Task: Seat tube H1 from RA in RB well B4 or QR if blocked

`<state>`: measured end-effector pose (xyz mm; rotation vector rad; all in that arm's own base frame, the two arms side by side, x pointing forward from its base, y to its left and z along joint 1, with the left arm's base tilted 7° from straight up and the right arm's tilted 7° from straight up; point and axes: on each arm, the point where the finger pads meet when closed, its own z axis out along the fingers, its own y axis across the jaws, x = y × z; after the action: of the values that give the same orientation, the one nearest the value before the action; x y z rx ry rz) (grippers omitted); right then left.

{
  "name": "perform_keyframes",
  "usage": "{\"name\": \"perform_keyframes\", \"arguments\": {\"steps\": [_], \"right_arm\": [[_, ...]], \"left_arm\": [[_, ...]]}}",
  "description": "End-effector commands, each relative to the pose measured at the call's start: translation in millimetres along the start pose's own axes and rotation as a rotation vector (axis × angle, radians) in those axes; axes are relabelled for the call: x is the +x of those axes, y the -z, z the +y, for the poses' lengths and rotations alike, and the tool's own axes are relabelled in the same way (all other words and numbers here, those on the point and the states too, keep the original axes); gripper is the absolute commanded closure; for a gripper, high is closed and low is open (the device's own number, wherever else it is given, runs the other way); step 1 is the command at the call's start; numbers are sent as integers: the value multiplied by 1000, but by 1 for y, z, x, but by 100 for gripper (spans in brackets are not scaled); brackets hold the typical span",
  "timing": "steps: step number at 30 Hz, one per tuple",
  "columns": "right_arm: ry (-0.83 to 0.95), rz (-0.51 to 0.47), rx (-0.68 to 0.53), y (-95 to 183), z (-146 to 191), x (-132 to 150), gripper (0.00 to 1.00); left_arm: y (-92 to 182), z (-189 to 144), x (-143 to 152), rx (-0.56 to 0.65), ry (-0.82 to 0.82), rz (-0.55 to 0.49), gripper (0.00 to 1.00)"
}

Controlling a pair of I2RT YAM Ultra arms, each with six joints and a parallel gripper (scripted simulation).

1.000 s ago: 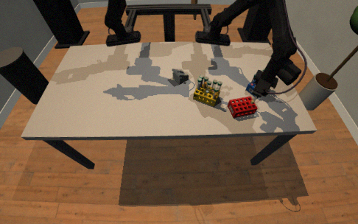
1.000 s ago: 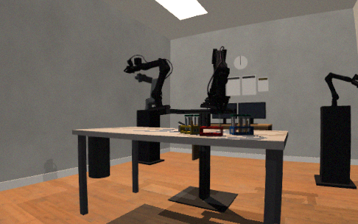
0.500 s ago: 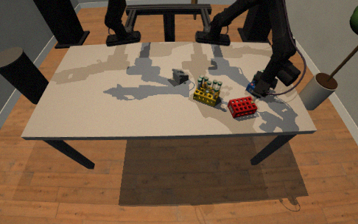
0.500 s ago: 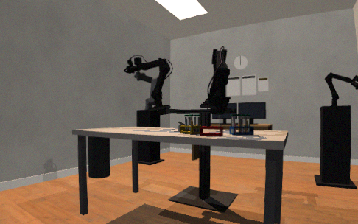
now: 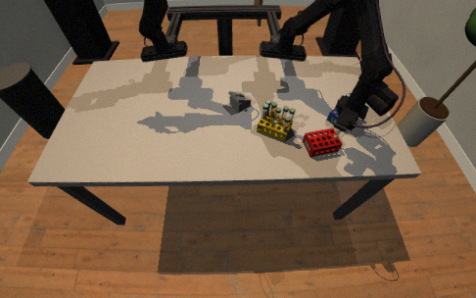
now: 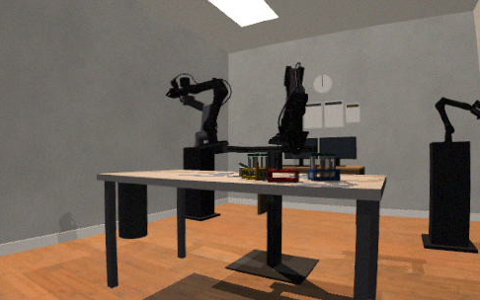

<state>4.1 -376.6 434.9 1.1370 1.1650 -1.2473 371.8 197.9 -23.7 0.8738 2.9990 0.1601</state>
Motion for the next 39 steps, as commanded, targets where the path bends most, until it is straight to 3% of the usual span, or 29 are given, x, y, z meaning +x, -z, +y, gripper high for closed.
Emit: {"name": "perform_keyframes", "arguments": {"steps": [1,18,19,30,31,39], "right_arm": [[-11,-28,23,11,-7,-21,100],[-11,-28,23,11,-7,-21,100],[-11,-28,23,11,-7,-21,100],[-11,-28,23,11,-7,-21,100],[-11,-28,23,11,-7,-21,100],[-11,-28,23,11,-7,-21,100]], "left_arm": [[-3,8,-2,-26,1,-26,100],[1,10,-6,-39,-1,-25,100],[1,10,-6,-39,-1,-25,76],[1,10,-6,-39,-1,-25,76],[1,10,-6,-39,-1,-25,70],[1,10,-6,-39,-1,-25,70]]}}
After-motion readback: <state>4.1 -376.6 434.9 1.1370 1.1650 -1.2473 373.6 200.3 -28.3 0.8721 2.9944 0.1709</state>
